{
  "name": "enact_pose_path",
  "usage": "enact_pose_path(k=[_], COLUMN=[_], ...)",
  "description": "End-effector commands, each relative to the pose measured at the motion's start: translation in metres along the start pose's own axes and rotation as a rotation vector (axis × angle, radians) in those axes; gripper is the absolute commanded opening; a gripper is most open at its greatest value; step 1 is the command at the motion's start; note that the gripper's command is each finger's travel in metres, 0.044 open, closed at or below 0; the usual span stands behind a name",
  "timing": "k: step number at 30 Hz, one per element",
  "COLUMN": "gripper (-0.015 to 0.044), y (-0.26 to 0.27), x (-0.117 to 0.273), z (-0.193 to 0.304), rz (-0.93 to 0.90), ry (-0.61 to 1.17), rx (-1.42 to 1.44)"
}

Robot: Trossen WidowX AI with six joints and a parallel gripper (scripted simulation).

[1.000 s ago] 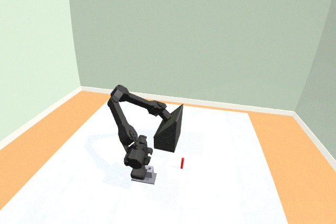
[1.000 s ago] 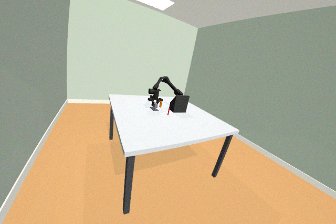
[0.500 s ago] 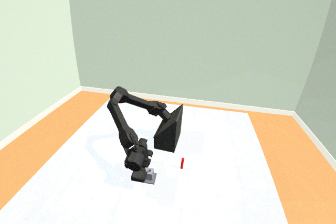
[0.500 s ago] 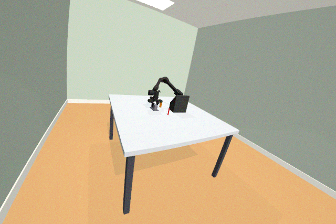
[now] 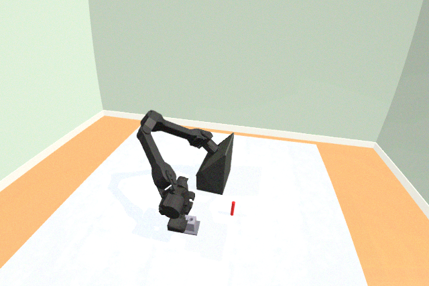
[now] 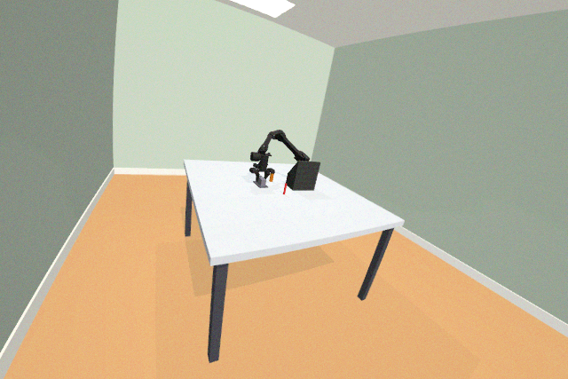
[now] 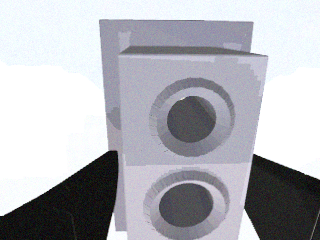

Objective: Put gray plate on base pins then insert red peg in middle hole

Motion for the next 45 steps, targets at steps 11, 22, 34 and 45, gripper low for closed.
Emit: enact_pose_path(k=[11,22,34,45], gripper=[0.0440,0.0440,0.0440,0.0440], y=[0.004,0.004,-0.053,-0.077], x=[0.023,0.117,0.122,0.087], z=[0.001,0.004,0.174,0.199], rz=[-0.001,0.005,-0.005,0.003], ry=[0.005,0.000,0.023,0.009], rx=[-0.001,0.005,0.376,0.454])
Point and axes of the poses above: the point midway between the two fingers, 35 mm back from their tips, its own x axis back along the fingers, its own y axis across the jaws, z = x × y, the point moved 9 cm from there along x, back along the fingers, and after that the axes turned 7 degrees about x, right-handed, at the moved point
